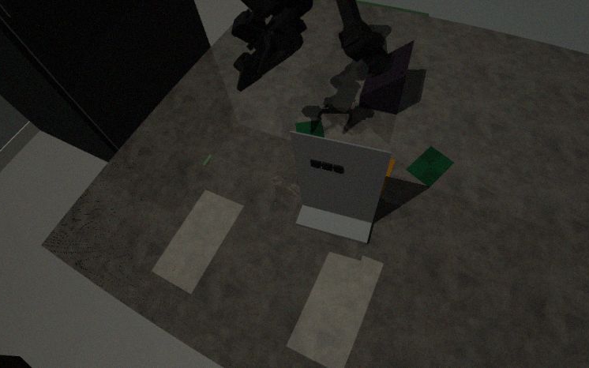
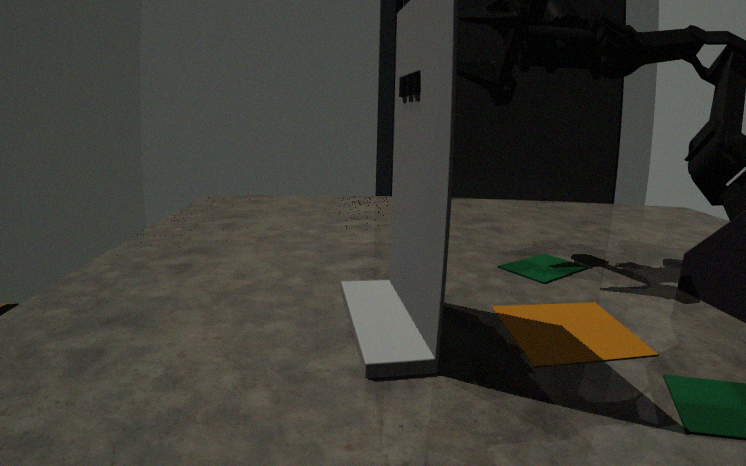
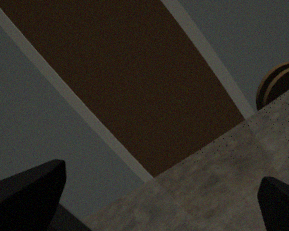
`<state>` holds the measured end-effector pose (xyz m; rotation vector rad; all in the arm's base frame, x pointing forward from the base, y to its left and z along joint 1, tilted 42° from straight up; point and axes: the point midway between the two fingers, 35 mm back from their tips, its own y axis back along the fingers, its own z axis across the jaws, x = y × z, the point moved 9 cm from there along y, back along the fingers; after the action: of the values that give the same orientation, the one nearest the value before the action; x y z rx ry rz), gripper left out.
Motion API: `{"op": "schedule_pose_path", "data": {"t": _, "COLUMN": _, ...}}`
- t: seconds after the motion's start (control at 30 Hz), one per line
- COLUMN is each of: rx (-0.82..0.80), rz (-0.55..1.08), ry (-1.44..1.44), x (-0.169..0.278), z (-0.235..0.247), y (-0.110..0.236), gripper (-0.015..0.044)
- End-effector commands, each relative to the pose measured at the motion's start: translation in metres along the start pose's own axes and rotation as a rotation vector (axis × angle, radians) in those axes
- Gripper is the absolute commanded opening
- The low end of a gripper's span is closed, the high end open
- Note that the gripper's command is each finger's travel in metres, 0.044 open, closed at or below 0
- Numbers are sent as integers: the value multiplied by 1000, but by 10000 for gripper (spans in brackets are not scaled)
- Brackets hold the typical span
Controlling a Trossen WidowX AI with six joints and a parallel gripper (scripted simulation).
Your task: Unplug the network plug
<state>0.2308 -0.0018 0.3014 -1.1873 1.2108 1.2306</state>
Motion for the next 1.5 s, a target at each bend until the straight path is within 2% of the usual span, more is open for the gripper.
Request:
{"op": "schedule_pose_path", "data": {"t": 0.0, "rx": -1, "rz": 1, "ry": -4, "x": 1, "z": 0, "y": 0, "gripper": 374}}
{"op": "schedule_pose_path", "data": {"t": 0.27, "rx": -57, "rz": 39, "ry": -178, "x": 43, "z": 16, "y": -10, "gripper": 164}}
{"op": "schedule_pose_path", "data": {"t": 0.3, "rx": -64, "rz": 45, "ry": -202, "x": 49, "z": 18, "y": -11, "gripper": 156}}
{"op": "schedule_pose_path", "data": {"t": 0.7, "rx": -138, "rz": 132, "ry": -480, "x": 116, "z": 42, "y": -3, "gripper": 156}}
{"op": "schedule_pose_path", "data": {"t": 1.13, "rx": -191, "rz": 251, "ry": -771, "x": 176, "z": 59, "y": 31, "gripper": 156}}
{"op": "schedule_pose_path", "data": {"t": 1.33, "rx": -195, "rz": 266, "ry": -803, "x": 181, "z": 60, "y": 36, "gripper": 156}}
{"op": "schedule_pose_path", "data": {"t": 1.47, "rx": -195, "rz": 266, "ry": -803, "x": 180, "z": 61, "y": 26, "gripper": 156}}
